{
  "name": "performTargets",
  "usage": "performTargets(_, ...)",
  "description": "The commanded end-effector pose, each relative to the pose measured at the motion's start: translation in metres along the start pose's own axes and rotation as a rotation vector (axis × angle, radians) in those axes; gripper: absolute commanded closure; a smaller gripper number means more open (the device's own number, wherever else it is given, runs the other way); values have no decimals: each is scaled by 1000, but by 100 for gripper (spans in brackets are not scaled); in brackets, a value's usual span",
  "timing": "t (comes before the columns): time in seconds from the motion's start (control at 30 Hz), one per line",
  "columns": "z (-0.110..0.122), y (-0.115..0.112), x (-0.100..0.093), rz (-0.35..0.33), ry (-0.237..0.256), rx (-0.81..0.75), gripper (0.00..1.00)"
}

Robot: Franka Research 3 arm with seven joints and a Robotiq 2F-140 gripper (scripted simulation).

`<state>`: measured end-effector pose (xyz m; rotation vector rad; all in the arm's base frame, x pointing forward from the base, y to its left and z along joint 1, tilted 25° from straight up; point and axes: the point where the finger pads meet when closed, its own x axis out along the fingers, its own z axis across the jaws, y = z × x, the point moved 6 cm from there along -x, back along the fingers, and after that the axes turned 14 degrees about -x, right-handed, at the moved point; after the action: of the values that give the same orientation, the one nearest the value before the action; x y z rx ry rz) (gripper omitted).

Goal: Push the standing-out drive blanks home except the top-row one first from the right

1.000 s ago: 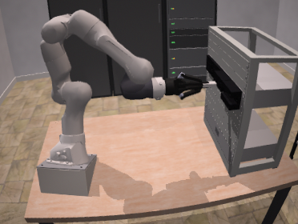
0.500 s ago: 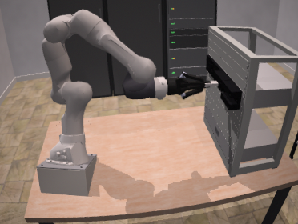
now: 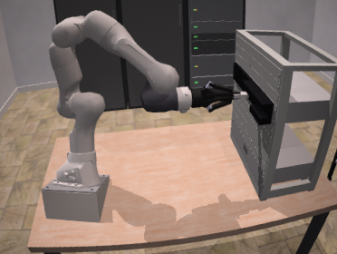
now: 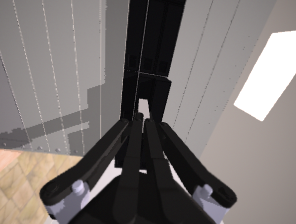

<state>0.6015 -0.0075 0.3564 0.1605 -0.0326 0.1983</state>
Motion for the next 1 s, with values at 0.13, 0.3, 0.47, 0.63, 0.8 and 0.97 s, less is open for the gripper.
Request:
performTargets(0.13,0,0,3,-2,0,17,100)
performTargets(0.3,0,0,4,-2,0,17,100)
performTargets(0.47,-1,-1,9,-1,1,17,100)
performTargets(0.63,-1,-1,13,0,2,17,100)
performTargets(0.8,-1,-1,13,0,2,17,100)
performTargets(0.97,-1,-1,13,0,2,17,100)
